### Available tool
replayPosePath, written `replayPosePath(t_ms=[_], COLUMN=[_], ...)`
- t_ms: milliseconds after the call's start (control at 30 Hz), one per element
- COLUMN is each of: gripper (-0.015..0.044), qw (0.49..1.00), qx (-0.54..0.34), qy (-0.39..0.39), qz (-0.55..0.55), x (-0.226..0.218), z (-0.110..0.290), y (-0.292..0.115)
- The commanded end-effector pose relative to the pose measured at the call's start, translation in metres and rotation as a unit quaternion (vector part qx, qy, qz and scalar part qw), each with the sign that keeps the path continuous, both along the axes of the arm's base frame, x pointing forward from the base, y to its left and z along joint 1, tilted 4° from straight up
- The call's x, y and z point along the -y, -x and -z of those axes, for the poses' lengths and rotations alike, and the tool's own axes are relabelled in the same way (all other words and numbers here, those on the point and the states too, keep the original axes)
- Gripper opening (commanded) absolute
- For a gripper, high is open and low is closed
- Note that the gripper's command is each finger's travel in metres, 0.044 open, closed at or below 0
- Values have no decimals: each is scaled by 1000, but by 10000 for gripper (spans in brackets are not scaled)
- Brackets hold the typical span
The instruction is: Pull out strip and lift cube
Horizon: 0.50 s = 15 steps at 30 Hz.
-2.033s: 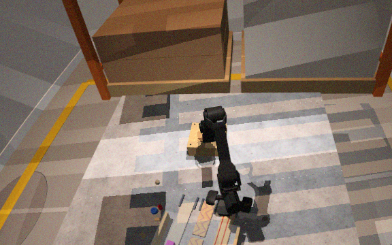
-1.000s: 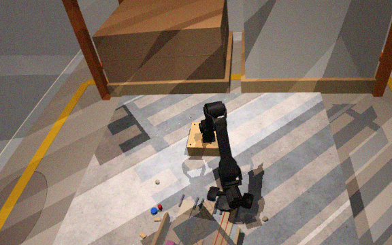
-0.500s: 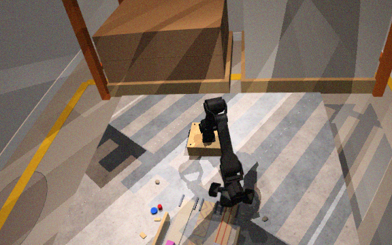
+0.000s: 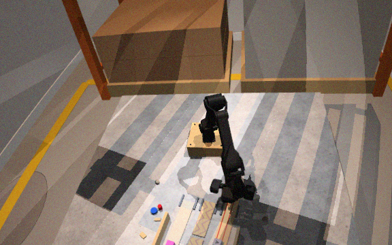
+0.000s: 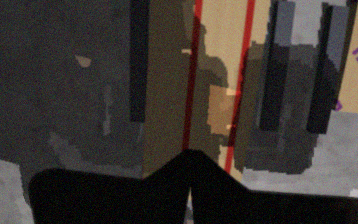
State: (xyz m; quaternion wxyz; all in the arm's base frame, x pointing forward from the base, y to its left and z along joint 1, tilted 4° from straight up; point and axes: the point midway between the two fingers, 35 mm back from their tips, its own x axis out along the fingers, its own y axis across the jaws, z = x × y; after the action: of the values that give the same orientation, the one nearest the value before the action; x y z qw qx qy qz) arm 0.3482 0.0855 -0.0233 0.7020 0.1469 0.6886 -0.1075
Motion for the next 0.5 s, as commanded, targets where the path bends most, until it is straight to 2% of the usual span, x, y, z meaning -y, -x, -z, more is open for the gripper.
replayPosePath(t_ms=[0,467], gripper=[0,0], qw=[1000,1000], qx=[-17,-18], qy=[-2,-2], qz=[-3,-3], x=[-5,-10], z=[6,6], y=[16,33])
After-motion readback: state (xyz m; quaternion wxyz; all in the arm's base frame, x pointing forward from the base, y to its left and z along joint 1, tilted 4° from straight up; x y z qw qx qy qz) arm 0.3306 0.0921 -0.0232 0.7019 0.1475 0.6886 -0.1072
